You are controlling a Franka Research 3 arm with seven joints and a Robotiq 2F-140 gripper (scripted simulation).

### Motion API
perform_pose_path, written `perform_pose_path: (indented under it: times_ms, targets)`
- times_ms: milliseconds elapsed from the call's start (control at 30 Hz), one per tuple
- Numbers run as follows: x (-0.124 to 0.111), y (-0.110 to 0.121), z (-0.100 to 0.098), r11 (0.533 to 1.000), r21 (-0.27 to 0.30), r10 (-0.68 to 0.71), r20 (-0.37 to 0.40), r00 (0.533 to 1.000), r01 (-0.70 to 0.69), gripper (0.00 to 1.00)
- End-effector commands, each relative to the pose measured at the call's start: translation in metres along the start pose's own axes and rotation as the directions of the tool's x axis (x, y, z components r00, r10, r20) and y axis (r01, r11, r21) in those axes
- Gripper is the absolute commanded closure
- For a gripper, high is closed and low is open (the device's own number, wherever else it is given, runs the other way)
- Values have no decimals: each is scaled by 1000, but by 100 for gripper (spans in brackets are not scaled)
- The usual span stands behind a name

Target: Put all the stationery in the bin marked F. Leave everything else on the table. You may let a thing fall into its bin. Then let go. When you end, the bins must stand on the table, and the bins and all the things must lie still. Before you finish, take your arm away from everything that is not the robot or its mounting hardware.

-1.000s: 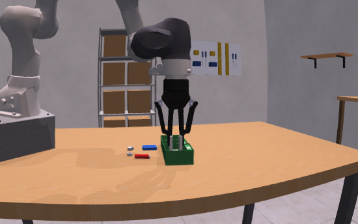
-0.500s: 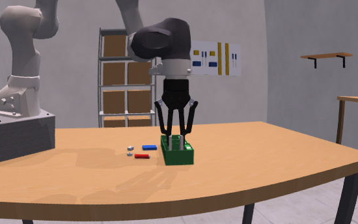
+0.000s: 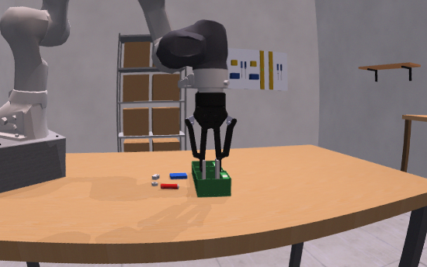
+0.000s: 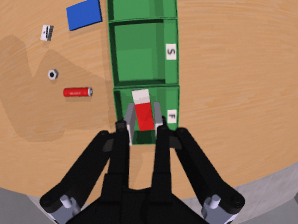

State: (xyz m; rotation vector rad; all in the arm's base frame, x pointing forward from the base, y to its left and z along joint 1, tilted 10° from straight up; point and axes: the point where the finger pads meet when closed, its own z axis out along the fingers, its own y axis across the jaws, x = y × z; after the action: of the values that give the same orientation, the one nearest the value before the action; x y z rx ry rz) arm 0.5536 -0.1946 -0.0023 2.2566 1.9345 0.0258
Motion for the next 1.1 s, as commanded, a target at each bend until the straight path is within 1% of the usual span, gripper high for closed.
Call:
perform_pose_path:
  times_ms: [0, 500, 867, 1000, 1067]
  targets:
    - [0, -1, -2, 1000, 2, 5, -1, 1000, -5, 82]
    - [0, -1, -22, 1000, 2, 5, -1, 1000, -5, 82]
    - [0, -1, -26, 1000, 2, 5, -1, 1000, -5, 82]
    - [0, -1, -46, 1000, 2, 5, -1, 1000, -5, 82]
    - [0, -1, -47, 1000, 2, 5, -1, 1000, -5, 82]
